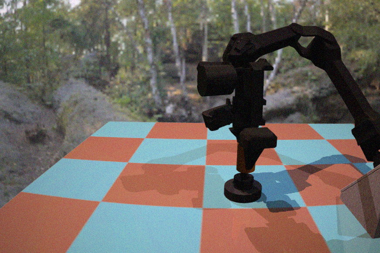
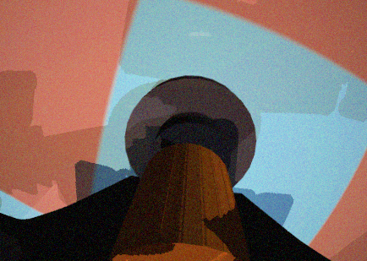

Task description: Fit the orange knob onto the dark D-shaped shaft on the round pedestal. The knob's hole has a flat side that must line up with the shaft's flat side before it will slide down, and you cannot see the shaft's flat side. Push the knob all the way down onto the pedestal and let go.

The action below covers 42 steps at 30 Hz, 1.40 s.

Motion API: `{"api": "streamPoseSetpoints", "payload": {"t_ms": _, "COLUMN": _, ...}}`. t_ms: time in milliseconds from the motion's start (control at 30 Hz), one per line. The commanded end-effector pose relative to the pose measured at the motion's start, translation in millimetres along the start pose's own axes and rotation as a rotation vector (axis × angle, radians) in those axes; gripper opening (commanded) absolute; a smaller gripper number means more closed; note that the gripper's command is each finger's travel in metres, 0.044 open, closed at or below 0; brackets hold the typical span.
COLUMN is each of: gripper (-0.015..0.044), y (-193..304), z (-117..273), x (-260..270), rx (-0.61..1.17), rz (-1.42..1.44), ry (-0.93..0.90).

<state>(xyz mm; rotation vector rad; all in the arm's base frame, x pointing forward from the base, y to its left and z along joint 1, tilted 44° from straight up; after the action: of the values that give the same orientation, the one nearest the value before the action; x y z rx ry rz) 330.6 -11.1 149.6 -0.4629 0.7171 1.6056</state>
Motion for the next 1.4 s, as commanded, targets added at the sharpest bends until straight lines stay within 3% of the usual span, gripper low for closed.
{"api": "streamPoseSetpoints", "payload": {"t_ms": 0, "gripper": 0.0, "y": -0.1, "z": 3.3, "x": -0.6, "rx": -0.007, "rz": 0.047, "ry": -0.003}}
{"api": "streamPoseSetpoints", "payload": {"t_ms": 167, "gripper": 0.0, "y": -1.9, "z": 3.4, "x": -1.7, "rx": -0.007, "rz": 0.2, "ry": -0.002}}
{"api": "streamPoseSetpoints", "payload": {"t_ms": 1067, "gripper": 0.0, "y": 0.7, "z": 3.2, "x": -0.3, "rx": -0.007, "rz": 0.211, "ry": -0.002}}
{"api": "streamPoseSetpoints", "payload": {"t_ms": 1367, "gripper": 0.0, "y": -0.4, "z": 3.5, "x": -3.0, "rx": -0.007, "rz": 0.412, "ry": -0.001}}
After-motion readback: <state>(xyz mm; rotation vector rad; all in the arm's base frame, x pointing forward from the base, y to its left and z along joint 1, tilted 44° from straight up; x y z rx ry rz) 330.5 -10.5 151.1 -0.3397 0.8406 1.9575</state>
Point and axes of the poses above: the point midway between the two fingers, 35 mm back from their tips, its own z axis back along the fingers, its own x axis across the jaws, y = z × x, the point moved 8 cm from there along z, back along the fingers, and after that the axes turned 10 degrees about z, right-handed, at the moved point
